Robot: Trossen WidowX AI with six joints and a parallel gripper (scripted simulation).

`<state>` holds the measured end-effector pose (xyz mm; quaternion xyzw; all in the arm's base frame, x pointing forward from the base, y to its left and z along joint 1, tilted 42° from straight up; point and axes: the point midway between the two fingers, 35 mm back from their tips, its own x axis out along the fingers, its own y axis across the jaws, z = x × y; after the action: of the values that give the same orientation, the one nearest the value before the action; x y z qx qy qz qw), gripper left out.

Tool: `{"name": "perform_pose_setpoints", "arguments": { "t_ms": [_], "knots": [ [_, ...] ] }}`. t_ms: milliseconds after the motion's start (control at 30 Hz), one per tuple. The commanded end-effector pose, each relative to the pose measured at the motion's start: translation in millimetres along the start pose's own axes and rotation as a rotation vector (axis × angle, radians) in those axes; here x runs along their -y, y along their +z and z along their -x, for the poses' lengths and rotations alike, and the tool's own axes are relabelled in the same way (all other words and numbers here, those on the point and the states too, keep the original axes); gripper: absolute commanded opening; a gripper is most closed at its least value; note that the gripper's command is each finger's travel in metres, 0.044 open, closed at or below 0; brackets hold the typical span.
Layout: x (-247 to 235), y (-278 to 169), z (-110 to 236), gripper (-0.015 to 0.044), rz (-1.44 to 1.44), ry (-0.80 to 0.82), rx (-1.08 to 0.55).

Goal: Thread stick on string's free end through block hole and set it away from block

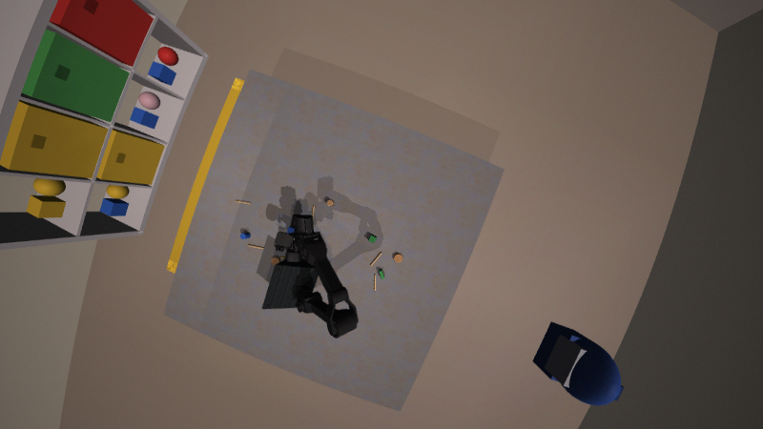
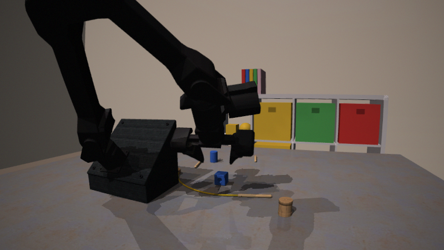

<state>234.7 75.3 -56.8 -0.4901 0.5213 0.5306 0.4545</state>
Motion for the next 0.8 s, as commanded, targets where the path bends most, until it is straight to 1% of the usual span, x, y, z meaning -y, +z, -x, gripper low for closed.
{"name": "perform_pose_setpoints", "arguments": {
  "t_ms": [0, 133, 200, 733, 767],
  "knots": [
    [1.8, 12.6, -12.4, 0.0440, 0.145, 0.084, -0.268],
    [5.5, 28.0, -19.9, 0.0440, 0.330, 0.120, -0.573],
    [7.2, 34.6, -21.3, 0.0440, 0.394, 0.120, -0.670],
    [5.7, 34.5, -22.2, 0.0440, 0.405, 0.126, -0.676],
    [5.9, 34.8, -22.3, 0.0414, 0.406, 0.126, -0.676]
  ]
}}
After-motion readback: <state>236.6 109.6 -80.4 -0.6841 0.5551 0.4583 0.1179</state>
